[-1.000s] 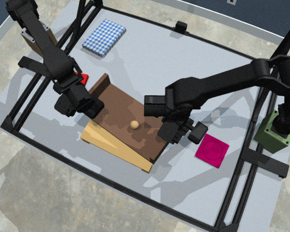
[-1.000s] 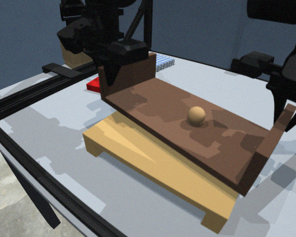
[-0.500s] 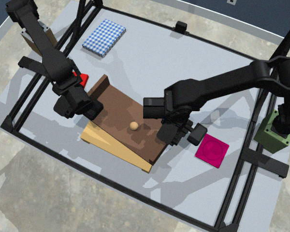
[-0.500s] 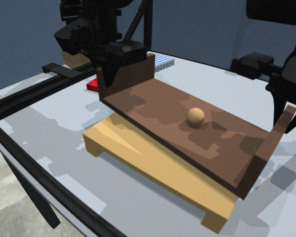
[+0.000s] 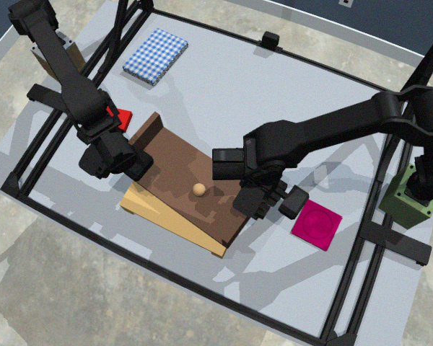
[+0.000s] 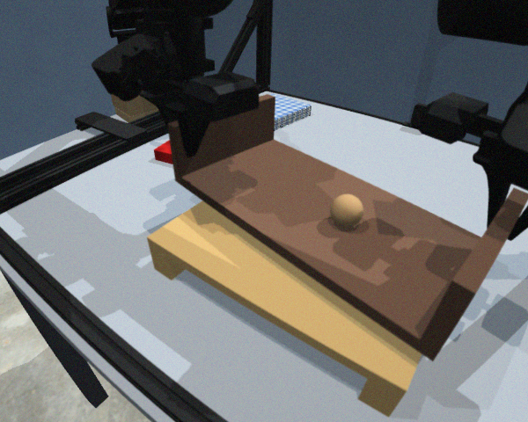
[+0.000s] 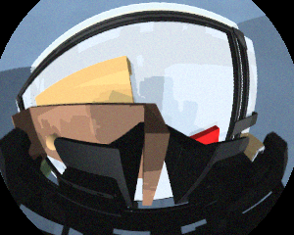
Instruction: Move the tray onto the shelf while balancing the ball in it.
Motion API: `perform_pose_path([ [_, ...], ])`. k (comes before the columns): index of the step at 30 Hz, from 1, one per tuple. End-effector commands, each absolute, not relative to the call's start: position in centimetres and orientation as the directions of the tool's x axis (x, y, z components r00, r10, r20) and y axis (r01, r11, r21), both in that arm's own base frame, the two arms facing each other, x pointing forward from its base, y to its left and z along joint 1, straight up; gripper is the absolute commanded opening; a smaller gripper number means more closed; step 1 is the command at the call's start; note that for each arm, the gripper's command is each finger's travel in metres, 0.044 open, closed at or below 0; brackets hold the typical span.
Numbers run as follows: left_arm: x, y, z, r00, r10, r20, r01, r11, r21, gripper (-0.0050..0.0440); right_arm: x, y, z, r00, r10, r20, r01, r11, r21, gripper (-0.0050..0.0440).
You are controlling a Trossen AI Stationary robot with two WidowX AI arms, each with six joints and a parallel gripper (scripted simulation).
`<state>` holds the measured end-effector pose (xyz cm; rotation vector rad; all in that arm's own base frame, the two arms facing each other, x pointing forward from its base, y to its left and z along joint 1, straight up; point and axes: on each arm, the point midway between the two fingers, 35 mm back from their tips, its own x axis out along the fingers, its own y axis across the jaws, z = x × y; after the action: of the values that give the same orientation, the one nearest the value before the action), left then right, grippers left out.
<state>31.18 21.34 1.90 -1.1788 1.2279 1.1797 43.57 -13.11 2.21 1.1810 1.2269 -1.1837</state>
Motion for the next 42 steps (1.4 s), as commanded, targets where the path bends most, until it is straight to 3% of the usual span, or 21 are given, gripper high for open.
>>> perform_pose_path([
  [1, 31.2, 21.7, 1.9, -0.001, 0.027, -1.000, -0.999, 0.040, 0.002, 0.0020, 43.6, -13.4, 2.5, 0.003, -0.027, -1.000, 0.999, 0.037, 0.002, 0.0020],
  [42, 31.0, 23.0, 2.0, 0.001, 0.008, -1.000, -0.999, 0.040, 0.000, 0.0020, 43.9, -14.7, 2.5, 0.000, -0.008, -1.000, 0.999, 0.037, 0.000, 0.0020],
])
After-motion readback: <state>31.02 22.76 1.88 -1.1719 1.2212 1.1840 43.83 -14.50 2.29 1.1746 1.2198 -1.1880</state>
